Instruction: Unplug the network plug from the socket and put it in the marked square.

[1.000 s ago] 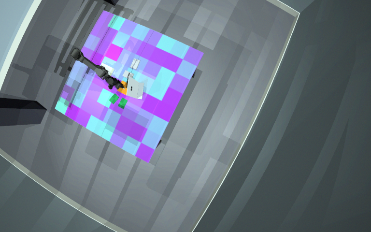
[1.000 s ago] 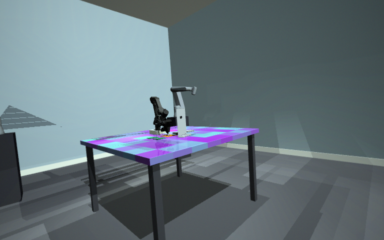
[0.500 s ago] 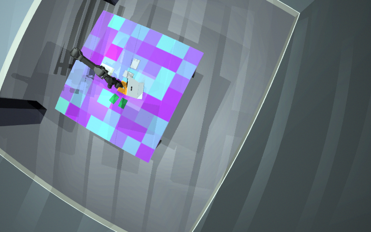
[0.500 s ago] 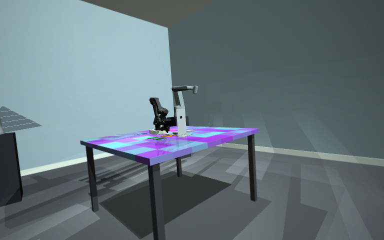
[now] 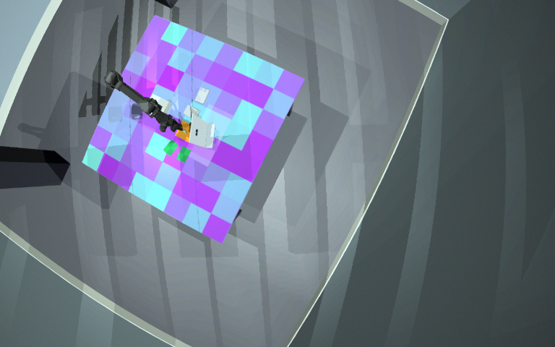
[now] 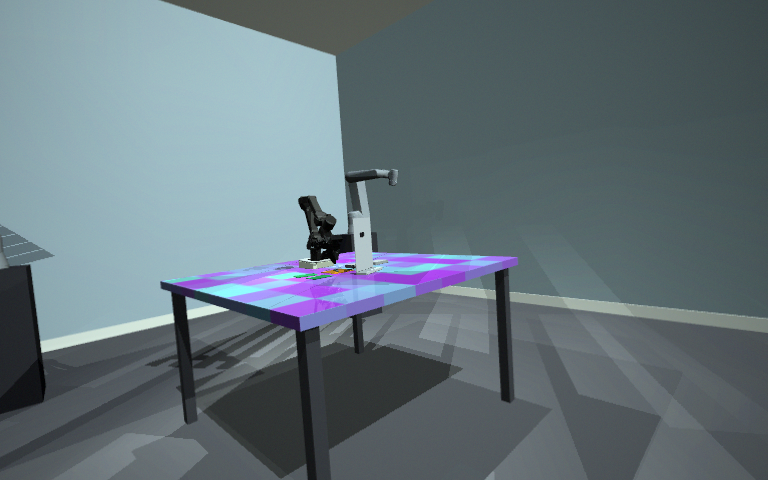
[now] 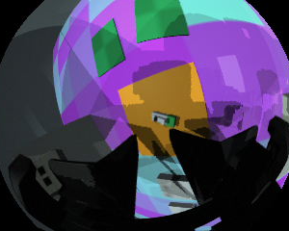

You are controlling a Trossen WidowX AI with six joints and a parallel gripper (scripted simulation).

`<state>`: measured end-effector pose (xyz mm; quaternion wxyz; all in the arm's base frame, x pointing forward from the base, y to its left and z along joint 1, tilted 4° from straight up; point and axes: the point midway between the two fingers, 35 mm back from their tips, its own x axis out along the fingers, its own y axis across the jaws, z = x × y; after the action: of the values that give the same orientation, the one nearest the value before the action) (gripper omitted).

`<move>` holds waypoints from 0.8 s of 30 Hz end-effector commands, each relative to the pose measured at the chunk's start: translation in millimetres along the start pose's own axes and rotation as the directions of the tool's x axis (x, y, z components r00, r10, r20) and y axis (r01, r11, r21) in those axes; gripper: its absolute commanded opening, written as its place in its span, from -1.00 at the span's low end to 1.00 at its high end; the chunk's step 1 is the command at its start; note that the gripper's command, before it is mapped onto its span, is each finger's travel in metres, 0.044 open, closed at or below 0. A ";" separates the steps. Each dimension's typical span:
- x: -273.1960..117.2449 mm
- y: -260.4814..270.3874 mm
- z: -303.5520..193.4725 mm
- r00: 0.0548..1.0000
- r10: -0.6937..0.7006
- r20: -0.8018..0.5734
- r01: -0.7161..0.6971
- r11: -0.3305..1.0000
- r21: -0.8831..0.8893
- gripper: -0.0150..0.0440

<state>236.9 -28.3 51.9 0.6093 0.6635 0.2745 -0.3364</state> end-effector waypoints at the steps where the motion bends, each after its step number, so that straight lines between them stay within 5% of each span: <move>1: -5.5 7.2 -0.4 1.000 0.010 -0.003 -0.010 1.000 -0.003 0.04; 24: -32.3 26.7 -0.2 1.000 0.011 -0.003 -0.011 1.000 -0.003 0.04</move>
<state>236.8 -29.5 86.2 0.6085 0.6646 0.2737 -0.3363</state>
